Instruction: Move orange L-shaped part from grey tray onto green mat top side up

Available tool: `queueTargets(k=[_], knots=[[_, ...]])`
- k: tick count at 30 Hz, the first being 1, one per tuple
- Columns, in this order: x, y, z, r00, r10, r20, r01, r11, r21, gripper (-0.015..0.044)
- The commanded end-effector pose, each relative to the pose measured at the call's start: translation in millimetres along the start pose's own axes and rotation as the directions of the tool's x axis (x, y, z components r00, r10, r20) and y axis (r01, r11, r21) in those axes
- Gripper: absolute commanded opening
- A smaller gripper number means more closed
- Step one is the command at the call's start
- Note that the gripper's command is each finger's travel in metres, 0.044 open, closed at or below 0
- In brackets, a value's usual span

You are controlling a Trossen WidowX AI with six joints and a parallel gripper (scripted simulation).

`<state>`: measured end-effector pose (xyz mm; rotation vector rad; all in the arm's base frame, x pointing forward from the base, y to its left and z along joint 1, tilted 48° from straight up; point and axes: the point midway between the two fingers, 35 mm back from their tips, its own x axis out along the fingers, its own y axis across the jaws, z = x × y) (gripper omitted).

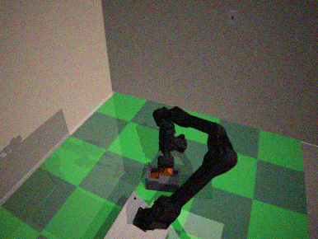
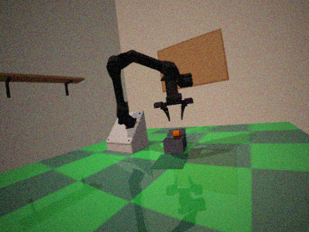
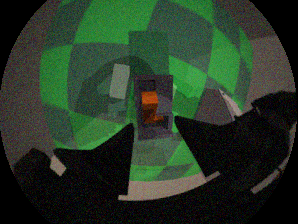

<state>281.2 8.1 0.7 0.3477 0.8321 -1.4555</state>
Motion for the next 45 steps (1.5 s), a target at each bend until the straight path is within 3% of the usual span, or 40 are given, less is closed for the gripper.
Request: queueTargets(k=[1, 45], knots=[[-2, 0, 7, 1.000, 0.008, 0.003, -0.008, 0.996, 0.090, 0.0280], [75, 1, 7, 1.000, 0.008, 0.006, -0.008, 0.996, 0.090, 0.0280]])
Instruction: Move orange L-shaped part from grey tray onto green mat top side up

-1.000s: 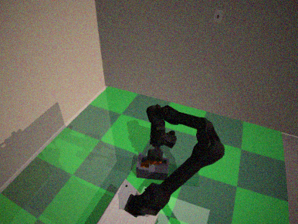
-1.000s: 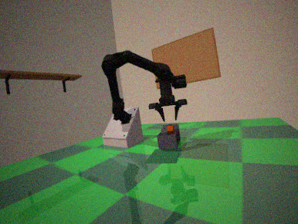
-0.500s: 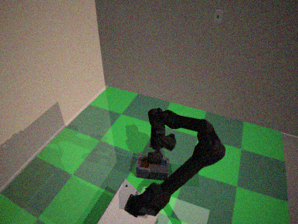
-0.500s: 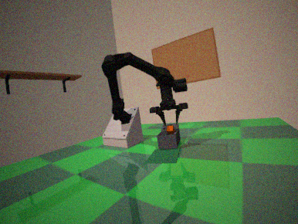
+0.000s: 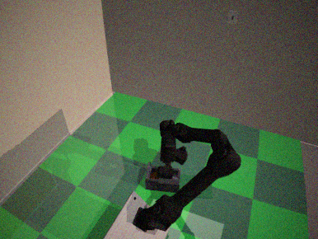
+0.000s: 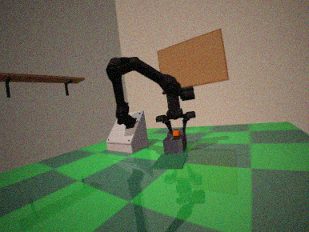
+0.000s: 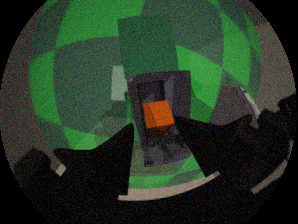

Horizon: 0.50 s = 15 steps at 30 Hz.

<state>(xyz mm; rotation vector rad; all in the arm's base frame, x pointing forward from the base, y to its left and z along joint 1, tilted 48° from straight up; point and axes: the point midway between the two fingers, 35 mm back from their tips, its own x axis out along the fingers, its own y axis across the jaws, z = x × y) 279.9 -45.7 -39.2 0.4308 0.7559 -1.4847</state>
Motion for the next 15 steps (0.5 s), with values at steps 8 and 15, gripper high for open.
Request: queueTargets(k=[8, 15], knots=[[7.0, -1.1, 0.1, 1.000, -0.003, 0.001, 0.003, 1.000, -0.001, 0.0228], [7.0, -1.1, 0.1, 1.000, -0.003, 0.001, 0.003, 1.000, -0.001, 0.0122]])
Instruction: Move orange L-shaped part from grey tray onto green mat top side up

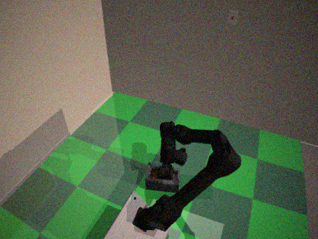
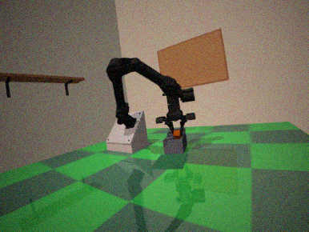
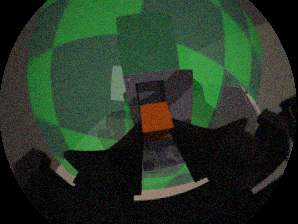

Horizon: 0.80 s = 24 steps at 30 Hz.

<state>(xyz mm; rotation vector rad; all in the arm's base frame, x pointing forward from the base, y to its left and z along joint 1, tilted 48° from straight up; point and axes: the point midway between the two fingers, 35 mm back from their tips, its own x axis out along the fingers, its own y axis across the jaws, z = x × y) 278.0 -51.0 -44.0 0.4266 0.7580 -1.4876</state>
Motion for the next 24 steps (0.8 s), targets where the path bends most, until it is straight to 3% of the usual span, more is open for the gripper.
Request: queueTargets(k=[1, 6, 9, 24], knots=[[0, 0, 0, 1.000, 0.001, 0.000, -0.001, 1.000, 0.002, 0.0115], [0, 0, 0, 1.000, 0.001, 0.000, -0.001, 1.000, 0.002, 0.0082], [0, 0, 0, 1.000, 0.001, 0.000, -0.001, 1.000, 0.002, 0.0003], [-13, 0, -1, 1.000, -0.002, 0.002, 0.002, 1.000, -0.004, 0.0000]])
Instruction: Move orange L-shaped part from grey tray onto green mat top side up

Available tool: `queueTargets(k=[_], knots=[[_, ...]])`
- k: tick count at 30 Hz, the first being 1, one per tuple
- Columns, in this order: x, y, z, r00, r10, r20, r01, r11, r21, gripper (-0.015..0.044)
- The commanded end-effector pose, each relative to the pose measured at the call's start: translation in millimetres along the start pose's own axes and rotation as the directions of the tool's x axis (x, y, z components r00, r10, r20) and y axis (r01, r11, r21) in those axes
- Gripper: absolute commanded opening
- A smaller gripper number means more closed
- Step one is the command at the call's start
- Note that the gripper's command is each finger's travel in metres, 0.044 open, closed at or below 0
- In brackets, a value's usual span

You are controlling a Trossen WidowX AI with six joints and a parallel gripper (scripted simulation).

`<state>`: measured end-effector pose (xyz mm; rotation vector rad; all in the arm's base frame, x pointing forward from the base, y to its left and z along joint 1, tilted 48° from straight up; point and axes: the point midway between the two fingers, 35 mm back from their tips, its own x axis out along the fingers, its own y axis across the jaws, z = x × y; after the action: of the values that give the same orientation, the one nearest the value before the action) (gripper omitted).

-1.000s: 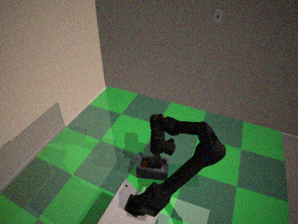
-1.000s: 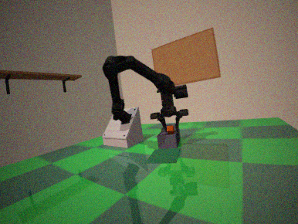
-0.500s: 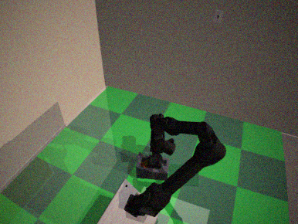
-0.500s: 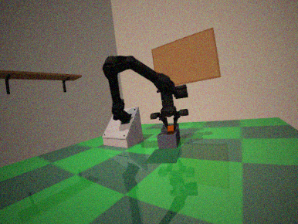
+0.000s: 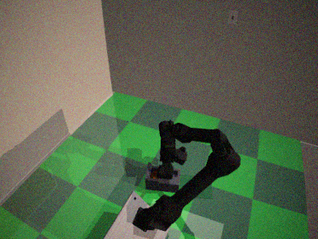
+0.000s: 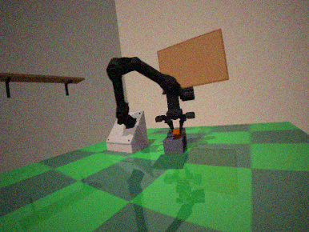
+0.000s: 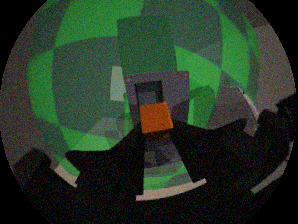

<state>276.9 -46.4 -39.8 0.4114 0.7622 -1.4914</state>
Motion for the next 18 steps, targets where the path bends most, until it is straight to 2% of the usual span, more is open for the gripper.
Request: queueTargets(k=[1, 18], knots=[[-9, 1, 0, 1.000, 0.005, -0.004, -0.005, 1.000, 0.005, 0.0000], [-35, 1, -1, 1.000, 0.004, -0.003, -0.004, 1.000, 0.002, 0.0000]])
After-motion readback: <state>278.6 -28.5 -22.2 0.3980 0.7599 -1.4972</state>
